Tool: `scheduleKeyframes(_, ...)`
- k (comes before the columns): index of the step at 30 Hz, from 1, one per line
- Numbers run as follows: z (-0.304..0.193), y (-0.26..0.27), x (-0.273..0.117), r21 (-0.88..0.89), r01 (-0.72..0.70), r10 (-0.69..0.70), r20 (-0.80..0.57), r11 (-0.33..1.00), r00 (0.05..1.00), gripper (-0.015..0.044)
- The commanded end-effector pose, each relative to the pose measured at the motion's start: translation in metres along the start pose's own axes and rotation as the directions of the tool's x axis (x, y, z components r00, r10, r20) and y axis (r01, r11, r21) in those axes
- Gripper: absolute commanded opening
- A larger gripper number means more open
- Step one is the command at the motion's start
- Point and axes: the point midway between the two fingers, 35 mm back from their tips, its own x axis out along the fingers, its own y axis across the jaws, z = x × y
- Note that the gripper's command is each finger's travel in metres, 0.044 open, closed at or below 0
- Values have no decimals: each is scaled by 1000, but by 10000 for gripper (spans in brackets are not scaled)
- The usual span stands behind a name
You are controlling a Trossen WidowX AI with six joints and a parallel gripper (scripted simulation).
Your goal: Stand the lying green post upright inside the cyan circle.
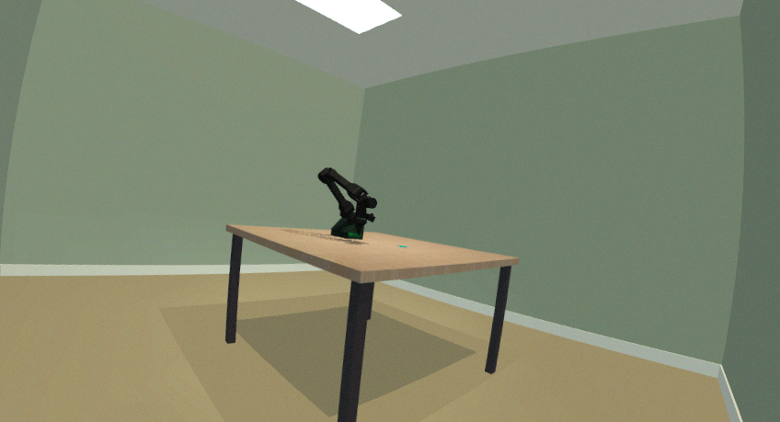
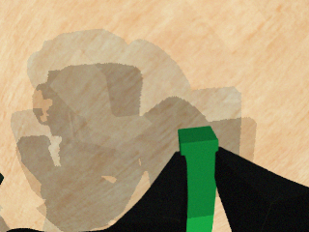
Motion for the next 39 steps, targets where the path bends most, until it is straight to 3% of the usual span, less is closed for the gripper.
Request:
scheduleKeyframes(1,1,-3,-14,9,6,-6,4,1000,1000,23)
scheduleKeyframes(20,-5,2,-74,7,13,-13,-6,1000,1000,23)
scheduleKeyframes(39,36,-4,-85,-42,13,-12,14,999,1000,23)
